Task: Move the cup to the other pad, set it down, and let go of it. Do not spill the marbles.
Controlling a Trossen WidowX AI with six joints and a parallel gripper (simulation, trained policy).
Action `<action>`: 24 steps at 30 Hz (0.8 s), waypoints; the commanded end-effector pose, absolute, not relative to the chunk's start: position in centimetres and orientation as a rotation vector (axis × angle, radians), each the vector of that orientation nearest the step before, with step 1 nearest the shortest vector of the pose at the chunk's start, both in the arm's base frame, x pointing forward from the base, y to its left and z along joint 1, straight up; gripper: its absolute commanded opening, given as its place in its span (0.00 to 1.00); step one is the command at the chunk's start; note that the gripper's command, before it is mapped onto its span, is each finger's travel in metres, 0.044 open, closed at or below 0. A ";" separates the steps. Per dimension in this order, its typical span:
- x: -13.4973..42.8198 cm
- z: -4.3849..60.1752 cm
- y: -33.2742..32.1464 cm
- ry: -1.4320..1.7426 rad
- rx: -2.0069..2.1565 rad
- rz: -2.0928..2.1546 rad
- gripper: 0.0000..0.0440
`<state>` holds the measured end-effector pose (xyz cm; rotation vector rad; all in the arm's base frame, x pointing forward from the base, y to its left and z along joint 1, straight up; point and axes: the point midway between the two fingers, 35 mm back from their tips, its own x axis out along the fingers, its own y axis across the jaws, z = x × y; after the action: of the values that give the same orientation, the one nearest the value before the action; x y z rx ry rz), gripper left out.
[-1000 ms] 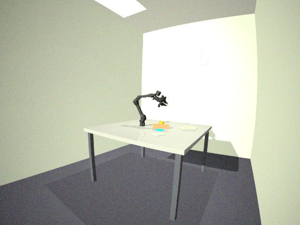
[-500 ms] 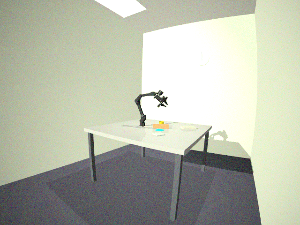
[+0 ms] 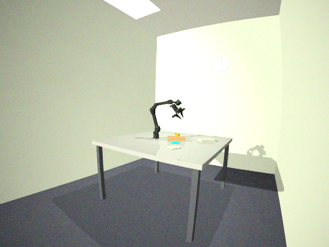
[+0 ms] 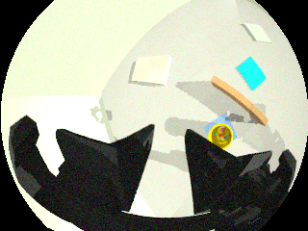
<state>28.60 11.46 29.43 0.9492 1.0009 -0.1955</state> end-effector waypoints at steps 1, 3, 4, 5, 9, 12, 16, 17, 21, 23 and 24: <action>28.5 28.7 11.6 1.042 0.955 -0.238 0.35; 28.3 28.2 11.6 1.067 0.955 -0.266 0.36; 28.2 28.0 11.6 1.079 0.955 -0.281 0.37; 28.1 27.8 11.6 1.091 0.954 -0.295 0.37; 27.7 26.8 11.5 1.138 0.947 -0.352 0.35; 27.5 26.1 11.4 1.171 0.938 -0.395 0.35; 27.1 25.2 11.2 1.214 0.922 -0.452 0.36; 27.0 24.9 11.2 1.224 0.918 -0.467 0.36; 26.6 24.0 11.0 1.264 0.899 -0.523 0.36; 26.4 23.6 10.9 1.283 0.889 -0.551 0.37; 26.3 23.4 10.8 1.293 0.884 -0.566 0.37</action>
<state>26.39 10.94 23.89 0.8945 1.2756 -0.5315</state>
